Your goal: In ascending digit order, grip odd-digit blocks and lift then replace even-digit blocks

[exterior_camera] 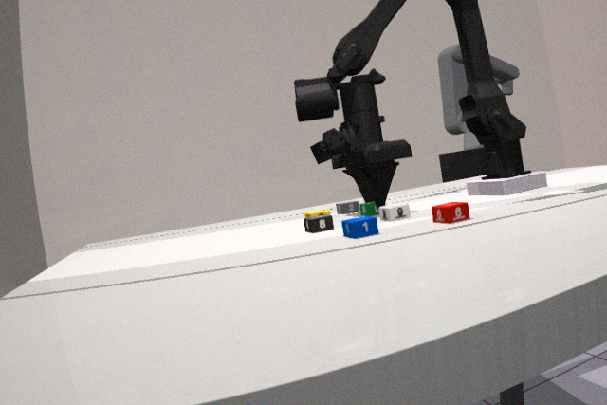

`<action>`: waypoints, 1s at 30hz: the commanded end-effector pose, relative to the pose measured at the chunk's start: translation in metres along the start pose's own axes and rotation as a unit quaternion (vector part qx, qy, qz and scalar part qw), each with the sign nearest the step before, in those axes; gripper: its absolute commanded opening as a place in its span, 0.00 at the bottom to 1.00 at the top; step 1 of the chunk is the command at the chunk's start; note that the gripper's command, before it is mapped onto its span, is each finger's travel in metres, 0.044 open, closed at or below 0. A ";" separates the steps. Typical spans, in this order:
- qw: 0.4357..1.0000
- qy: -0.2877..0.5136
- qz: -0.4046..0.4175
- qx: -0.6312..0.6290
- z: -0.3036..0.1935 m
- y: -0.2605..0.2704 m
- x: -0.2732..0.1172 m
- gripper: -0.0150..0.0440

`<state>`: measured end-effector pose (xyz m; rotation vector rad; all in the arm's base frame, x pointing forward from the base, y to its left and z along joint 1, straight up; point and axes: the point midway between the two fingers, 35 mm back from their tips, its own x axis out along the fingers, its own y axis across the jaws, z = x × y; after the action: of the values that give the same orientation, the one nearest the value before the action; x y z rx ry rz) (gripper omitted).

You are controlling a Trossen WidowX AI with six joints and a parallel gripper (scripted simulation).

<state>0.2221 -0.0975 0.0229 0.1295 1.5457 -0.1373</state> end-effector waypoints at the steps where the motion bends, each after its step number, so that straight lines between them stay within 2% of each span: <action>1: 1.000 0.000 0.000 -0.003 0.000 0.000 -0.001 0.46; 11: 1.000 0.000 0.000 -0.003 0.000 0.000 -0.015 0.46; 30: 1.000 0.000 0.000 -0.003 0.000 0.000 -0.008 0.46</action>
<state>0.2224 -0.0976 0.0351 0.1289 1.5436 -0.1378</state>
